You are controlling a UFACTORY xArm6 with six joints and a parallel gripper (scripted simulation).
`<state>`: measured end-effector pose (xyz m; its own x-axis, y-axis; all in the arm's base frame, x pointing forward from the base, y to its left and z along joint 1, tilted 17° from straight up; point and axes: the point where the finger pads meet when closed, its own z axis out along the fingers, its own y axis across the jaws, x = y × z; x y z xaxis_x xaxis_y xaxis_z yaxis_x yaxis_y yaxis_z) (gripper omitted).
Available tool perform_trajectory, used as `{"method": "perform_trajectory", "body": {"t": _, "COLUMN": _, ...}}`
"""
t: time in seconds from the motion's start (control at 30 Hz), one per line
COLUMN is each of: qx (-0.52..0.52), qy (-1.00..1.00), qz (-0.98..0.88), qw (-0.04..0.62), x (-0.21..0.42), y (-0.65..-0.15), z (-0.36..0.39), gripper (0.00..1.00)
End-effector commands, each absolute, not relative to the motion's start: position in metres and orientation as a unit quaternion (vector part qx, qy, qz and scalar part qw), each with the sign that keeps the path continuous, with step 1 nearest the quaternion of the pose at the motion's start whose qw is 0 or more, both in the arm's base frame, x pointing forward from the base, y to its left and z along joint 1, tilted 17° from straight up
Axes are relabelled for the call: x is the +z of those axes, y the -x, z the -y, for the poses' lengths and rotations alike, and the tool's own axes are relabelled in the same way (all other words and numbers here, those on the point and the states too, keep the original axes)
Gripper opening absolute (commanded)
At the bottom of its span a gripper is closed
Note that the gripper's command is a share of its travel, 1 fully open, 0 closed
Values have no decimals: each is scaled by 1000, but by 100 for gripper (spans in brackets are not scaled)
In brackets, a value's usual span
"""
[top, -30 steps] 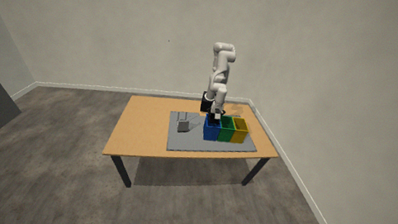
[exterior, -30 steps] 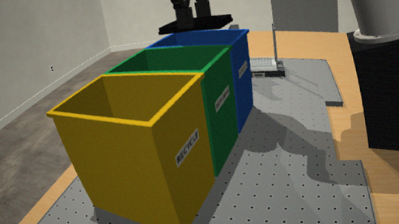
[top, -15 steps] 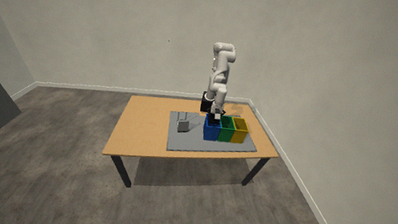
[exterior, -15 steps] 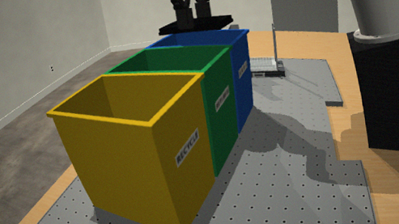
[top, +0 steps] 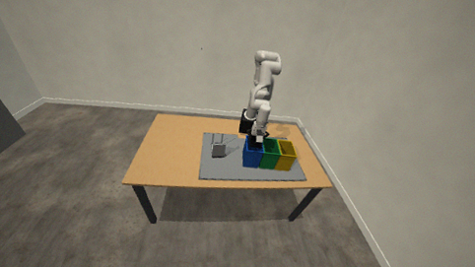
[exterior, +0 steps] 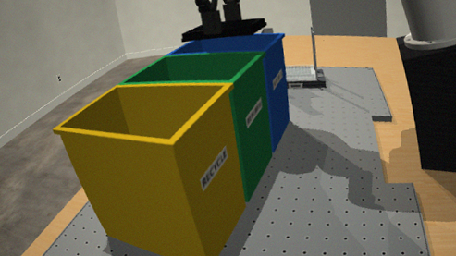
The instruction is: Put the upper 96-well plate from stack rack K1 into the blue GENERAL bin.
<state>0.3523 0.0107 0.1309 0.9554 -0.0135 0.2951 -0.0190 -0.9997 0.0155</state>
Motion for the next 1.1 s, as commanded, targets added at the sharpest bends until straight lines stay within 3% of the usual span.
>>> {"method": "perform_trajectory", "body": {"t": 0.0, "qx": 151, "qy": -988, "qz": 8, "qw": 9, "x": 131, "y": -354, "z": -11, "gripper": 0}}
{"method": "perform_trajectory", "body": {"t": 1.07, "qx": 151, "qy": -988, "qz": 8, "qw": 9, "x": 127, "y": -355, "z": -11, "gripper": 0}}
